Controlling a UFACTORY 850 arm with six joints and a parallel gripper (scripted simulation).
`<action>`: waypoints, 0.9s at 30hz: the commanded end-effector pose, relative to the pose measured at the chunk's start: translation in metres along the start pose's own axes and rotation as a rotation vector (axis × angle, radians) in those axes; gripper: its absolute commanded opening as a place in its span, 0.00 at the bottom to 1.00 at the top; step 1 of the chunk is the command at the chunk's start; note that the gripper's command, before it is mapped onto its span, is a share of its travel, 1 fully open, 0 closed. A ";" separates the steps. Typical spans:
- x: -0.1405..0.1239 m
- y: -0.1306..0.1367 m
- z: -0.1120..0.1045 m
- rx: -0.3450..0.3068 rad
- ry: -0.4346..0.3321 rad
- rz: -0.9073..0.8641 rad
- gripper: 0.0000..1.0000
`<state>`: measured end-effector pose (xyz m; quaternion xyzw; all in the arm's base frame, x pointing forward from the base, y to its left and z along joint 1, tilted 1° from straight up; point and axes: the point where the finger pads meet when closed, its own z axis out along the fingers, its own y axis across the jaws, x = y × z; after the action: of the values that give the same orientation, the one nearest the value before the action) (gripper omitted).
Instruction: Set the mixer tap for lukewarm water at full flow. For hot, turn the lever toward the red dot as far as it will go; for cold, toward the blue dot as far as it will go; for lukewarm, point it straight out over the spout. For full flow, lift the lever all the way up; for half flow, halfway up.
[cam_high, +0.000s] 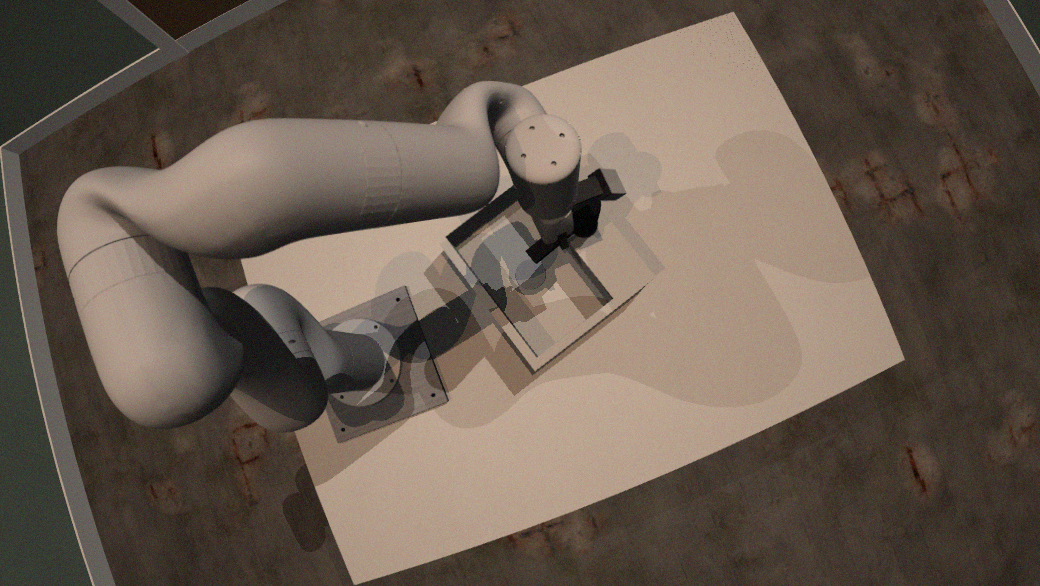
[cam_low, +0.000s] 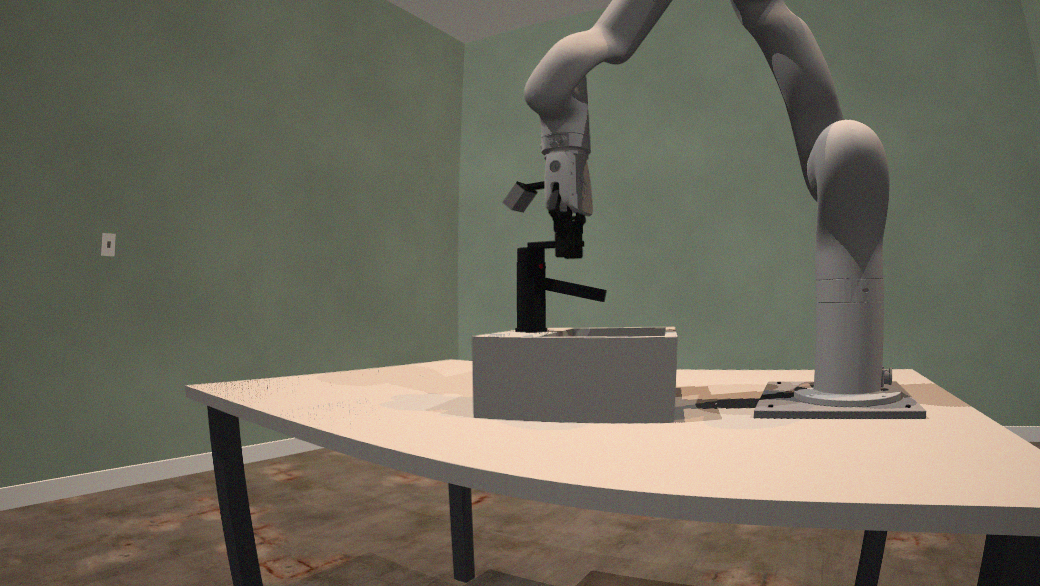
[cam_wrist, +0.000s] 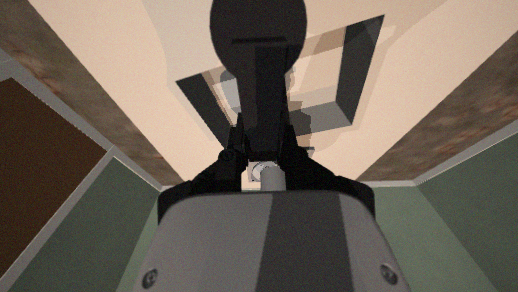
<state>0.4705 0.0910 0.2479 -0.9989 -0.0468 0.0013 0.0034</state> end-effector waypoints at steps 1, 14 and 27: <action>0.001 0.009 -0.001 0.008 0.002 -0.136 0.00; 0.003 0.016 -0.001 0.008 0.003 -0.231 0.00; 0.003 0.016 -0.001 0.008 0.003 -0.231 0.63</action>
<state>0.4740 0.0752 0.2477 -0.9868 -0.1618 0.0006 0.0073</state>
